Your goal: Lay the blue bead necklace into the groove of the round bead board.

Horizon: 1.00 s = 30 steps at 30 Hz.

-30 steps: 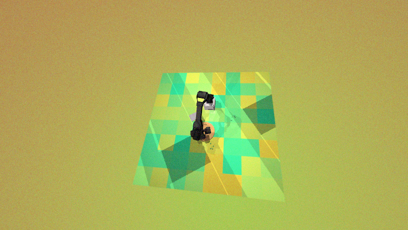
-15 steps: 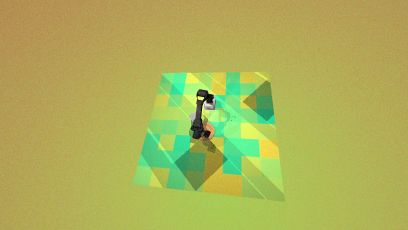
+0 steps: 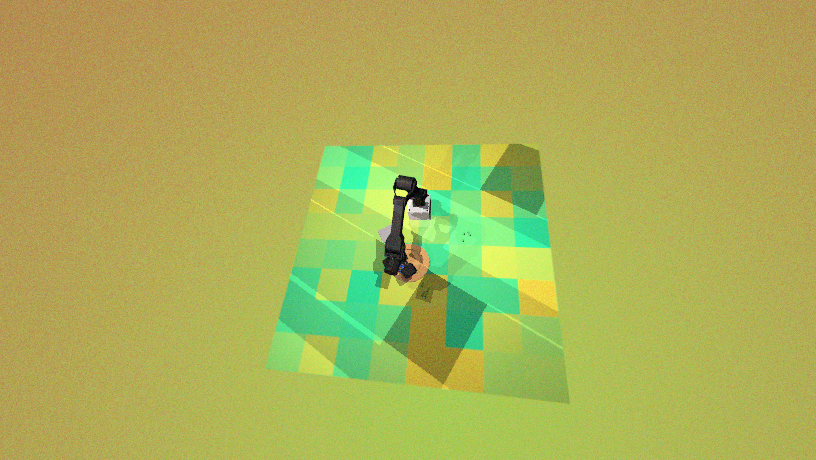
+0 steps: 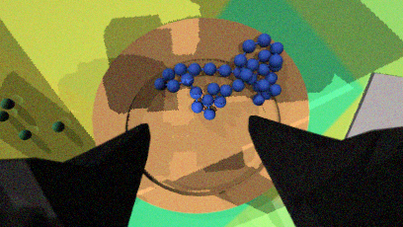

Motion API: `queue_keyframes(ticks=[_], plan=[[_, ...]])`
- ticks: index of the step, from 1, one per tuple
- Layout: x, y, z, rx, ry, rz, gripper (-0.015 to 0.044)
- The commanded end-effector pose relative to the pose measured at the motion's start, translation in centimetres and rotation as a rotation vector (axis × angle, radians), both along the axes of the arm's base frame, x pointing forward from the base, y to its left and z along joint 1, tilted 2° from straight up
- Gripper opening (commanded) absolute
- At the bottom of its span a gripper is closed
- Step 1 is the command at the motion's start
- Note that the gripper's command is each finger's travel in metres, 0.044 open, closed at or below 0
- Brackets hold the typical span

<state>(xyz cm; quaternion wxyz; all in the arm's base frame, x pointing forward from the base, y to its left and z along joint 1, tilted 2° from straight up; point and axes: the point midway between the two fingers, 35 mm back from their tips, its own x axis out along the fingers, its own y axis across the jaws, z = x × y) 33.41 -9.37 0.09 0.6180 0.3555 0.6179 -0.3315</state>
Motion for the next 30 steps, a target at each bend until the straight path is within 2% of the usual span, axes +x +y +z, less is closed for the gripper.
queue_keyframes(ticks=[1, 6, 11, 30], plan=[[-0.1, 0.0, 0.2, -0.001, -0.002, -0.030, 0.0310], [0.0, 0.0, -1.4, -0.001, -0.002, -0.030, 0.0310], [0.1, 0.0, -0.6, -0.003, -0.010, -0.022, 0.0310], [0.0, 0.1, -3.6, -0.001, -0.002, -0.030, 0.0310]])
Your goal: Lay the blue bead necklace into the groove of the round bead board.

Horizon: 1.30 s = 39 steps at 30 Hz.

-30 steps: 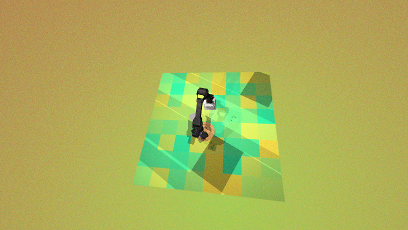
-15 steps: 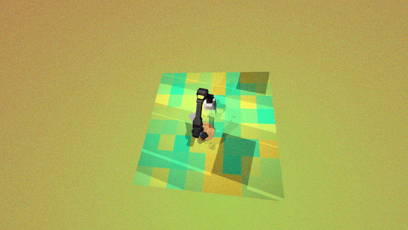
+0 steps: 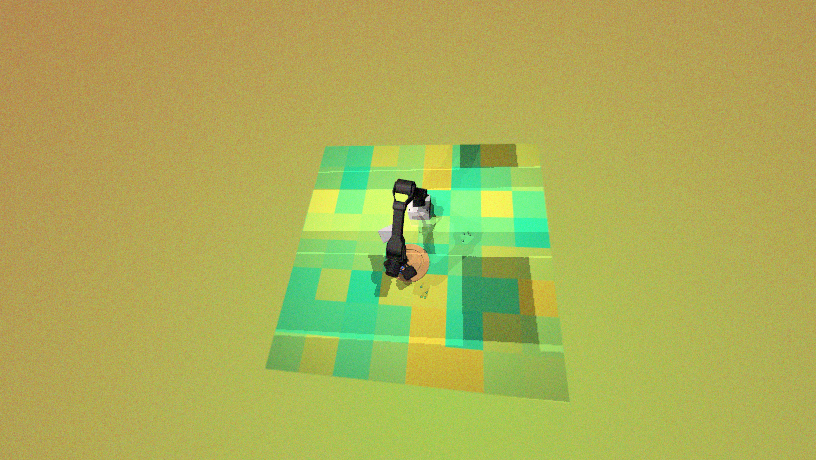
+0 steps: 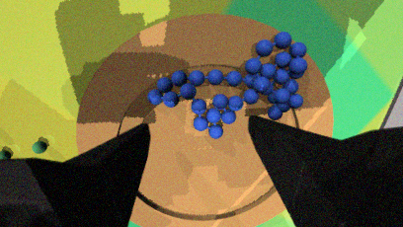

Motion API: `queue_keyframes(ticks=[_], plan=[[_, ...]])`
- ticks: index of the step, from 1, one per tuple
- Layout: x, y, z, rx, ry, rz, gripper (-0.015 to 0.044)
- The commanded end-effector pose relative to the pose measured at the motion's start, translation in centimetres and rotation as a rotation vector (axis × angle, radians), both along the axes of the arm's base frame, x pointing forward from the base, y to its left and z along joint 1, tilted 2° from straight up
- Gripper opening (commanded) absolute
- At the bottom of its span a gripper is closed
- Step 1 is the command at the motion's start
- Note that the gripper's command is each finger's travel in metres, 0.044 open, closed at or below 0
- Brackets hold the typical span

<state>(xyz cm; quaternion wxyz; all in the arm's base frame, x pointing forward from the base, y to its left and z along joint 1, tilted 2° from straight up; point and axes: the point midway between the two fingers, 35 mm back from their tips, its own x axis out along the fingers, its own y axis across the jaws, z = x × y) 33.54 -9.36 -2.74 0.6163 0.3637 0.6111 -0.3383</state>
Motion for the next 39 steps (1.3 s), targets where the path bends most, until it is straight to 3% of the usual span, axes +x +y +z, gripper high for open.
queue_keyframes(ticks=[1, 6, 17, 39], plan=[[-0.13, 0.07, -0.87, 0.000, 0.005, -0.005, 0.0310], [-0.14, 0.07, -0.97, 0.001, 0.005, -0.006, 0.0310], [-0.12, 0.06, -0.72, 0.001, 0.005, -0.002, 0.0021], [-0.12, 0.06, -0.72, 0.001, 0.005, -0.002, 0.0000]])
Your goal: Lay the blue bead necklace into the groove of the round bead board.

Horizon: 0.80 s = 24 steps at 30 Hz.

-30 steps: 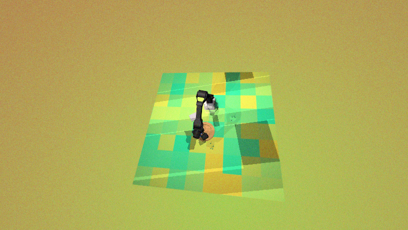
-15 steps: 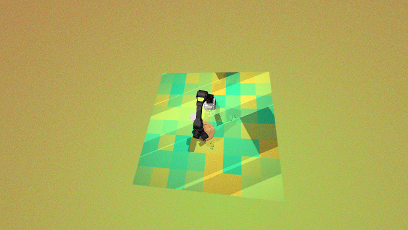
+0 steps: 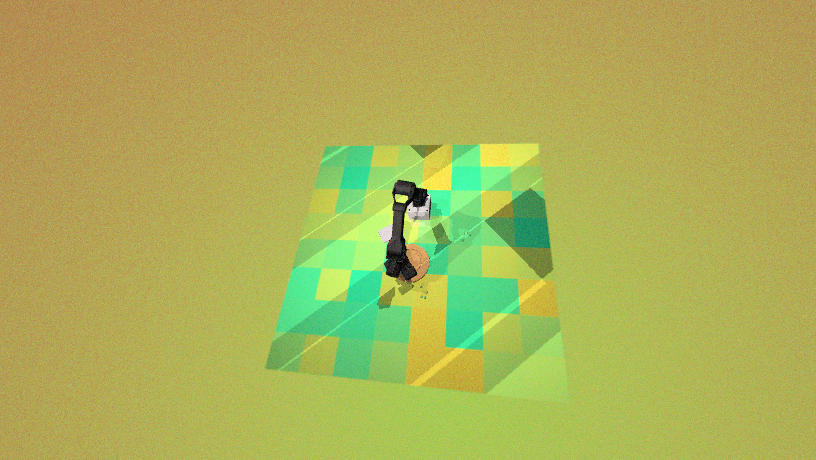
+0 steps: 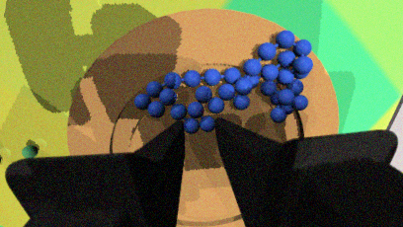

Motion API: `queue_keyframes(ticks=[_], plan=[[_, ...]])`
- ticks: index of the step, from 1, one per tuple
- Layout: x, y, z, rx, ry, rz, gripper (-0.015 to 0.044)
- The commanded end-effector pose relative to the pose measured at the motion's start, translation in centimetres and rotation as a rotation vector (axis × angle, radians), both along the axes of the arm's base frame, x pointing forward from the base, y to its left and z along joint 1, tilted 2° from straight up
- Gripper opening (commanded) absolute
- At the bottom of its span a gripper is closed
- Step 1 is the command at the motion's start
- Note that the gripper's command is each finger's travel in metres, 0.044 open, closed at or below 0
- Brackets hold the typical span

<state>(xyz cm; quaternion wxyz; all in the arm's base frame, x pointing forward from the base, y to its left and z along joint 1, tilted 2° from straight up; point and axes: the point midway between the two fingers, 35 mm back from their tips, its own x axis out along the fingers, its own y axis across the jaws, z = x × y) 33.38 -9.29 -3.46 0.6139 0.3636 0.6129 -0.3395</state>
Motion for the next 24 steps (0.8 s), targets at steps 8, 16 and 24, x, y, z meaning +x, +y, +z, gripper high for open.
queue_keyframes(ticks=[8, 16, 24], plan=[[0.03, -0.01, 0.01, 0.000, -0.001, 0.000, 0.0000], [0.01, -0.02, 0.55, -0.001, -0.001, -0.004, 0.0000], [0.07, 0.14, 0.61, -0.001, -0.001, -0.004, 0.0000]])
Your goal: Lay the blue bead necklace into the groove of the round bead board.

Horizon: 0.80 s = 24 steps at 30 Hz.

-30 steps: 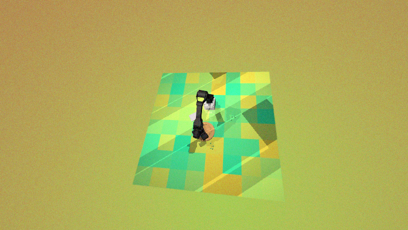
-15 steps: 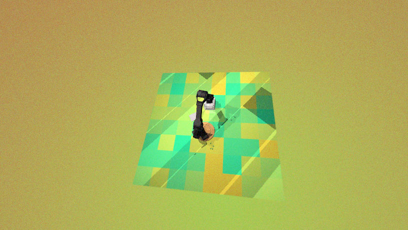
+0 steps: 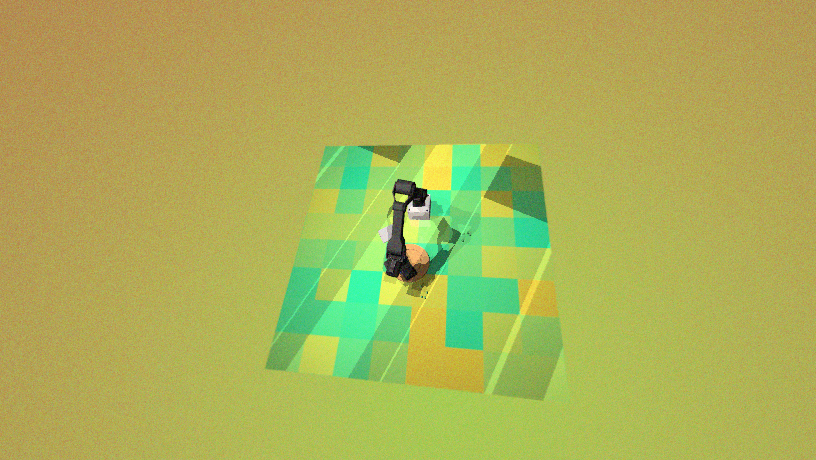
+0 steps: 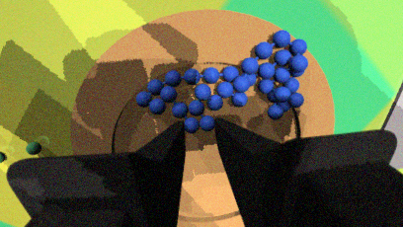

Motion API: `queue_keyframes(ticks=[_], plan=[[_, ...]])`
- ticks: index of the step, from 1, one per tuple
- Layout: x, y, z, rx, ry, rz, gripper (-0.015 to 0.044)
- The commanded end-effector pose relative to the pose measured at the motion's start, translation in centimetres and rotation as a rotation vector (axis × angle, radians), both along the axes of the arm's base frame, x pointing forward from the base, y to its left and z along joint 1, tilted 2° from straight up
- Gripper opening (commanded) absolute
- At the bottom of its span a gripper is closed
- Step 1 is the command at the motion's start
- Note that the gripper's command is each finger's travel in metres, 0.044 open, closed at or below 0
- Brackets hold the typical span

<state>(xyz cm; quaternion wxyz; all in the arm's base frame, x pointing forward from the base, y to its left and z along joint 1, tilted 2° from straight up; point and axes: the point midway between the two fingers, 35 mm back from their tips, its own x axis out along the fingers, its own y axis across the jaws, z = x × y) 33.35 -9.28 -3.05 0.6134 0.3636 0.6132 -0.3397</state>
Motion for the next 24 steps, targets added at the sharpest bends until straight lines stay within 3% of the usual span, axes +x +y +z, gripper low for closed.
queue_keyframes(ticks=[1, 14, 24], plan=[[0.17, 0.32, 0.20, -0.001, -0.002, -0.004, 0.0000], [0.41, 0.93, -0.18, 0.000, -0.002, -0.004, 0.0000], [0.39, 0.87, 0.07, 0.000, -0.003, 0.000, 0.0263]])
